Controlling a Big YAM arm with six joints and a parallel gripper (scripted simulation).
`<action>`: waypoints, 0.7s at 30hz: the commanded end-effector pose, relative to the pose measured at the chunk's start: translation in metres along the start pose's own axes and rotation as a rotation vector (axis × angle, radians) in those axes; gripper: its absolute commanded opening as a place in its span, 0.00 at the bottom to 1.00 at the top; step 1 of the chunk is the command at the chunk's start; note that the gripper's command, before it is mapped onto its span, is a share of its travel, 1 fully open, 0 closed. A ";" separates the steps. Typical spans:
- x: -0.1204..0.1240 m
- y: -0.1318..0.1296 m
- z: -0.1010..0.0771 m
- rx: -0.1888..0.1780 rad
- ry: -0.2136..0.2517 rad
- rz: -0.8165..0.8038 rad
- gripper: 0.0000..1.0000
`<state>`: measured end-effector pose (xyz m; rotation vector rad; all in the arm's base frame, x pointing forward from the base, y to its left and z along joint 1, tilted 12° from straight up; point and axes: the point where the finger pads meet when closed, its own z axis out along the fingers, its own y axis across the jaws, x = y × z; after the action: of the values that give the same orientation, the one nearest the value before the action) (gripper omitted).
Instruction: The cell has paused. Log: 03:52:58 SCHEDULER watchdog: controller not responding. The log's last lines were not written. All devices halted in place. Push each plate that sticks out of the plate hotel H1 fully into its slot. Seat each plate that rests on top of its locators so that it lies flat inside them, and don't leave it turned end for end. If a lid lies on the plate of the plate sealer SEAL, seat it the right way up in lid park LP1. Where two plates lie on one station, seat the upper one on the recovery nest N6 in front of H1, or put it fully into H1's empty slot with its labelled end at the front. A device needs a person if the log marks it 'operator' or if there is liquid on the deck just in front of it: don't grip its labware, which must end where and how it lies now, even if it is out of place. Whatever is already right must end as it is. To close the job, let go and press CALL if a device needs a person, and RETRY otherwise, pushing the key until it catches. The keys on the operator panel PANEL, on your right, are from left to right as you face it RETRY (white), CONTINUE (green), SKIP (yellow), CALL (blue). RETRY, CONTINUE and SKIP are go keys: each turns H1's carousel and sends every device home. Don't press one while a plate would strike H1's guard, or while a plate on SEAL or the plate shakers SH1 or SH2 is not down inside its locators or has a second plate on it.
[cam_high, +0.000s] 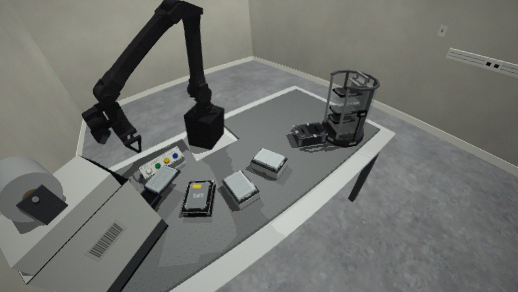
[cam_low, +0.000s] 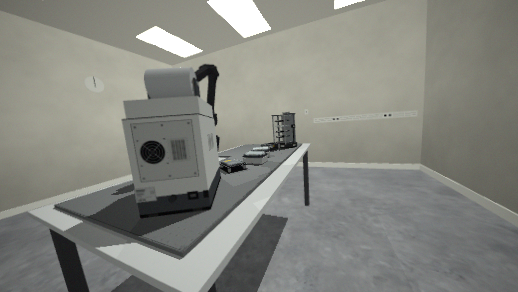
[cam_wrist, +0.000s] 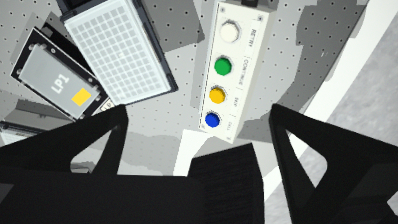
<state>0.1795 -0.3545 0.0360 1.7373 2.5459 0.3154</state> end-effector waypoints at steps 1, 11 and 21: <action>-0.025 -0.016 -0.012 0.002 -0.053 -0.024 1.00; -0.031 -0.044 -0.014 0.002 -0.060 0.043 1.00; -0.030 -0.037 -0.017 -0.003 -0.066 0.256 1.00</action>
<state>0.1442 -0.3722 0.0282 1.9501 2.4053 0.3236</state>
